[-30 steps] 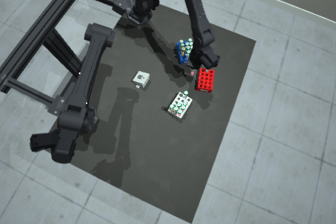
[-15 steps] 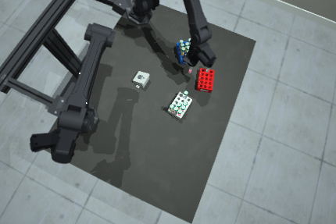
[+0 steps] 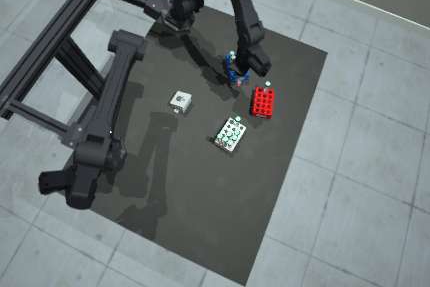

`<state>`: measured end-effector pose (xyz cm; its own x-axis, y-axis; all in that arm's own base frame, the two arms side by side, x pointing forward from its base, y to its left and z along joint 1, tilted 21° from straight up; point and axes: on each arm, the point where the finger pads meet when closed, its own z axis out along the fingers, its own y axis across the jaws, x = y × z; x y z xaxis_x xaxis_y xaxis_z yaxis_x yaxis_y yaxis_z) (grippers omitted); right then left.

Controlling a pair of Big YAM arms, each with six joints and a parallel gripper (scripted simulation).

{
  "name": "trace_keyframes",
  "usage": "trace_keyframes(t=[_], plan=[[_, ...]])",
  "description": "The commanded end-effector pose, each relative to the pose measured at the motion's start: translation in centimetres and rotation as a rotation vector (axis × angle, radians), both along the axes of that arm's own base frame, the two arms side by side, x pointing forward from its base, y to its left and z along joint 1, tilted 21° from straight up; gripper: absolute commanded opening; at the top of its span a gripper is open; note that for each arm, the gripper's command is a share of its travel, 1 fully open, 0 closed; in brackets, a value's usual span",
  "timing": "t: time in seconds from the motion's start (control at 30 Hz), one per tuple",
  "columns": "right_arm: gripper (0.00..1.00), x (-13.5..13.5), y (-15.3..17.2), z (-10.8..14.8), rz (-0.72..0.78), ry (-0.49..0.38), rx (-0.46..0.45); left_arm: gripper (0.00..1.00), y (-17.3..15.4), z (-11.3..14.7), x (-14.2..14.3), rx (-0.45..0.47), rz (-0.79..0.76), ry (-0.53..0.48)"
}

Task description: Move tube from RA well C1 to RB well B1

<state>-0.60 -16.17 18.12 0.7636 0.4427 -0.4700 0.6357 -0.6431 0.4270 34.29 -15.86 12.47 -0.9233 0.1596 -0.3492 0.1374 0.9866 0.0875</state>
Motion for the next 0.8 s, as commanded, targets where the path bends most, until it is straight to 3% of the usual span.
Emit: trace_keyframes(t=[0.0,0.77], plan=[[0.30,0.1,-0.2,1.6,0.000,-0.008,-0.033,0.00,1.1,0.5,-0.4,-0.013,0.001,-0.023],[0.30,0.1,-0.2,1.6,0.000,-0.008,-0.033,0.00,5.7,-1.7,-5.9,-0.001,0.001,-0.001]])
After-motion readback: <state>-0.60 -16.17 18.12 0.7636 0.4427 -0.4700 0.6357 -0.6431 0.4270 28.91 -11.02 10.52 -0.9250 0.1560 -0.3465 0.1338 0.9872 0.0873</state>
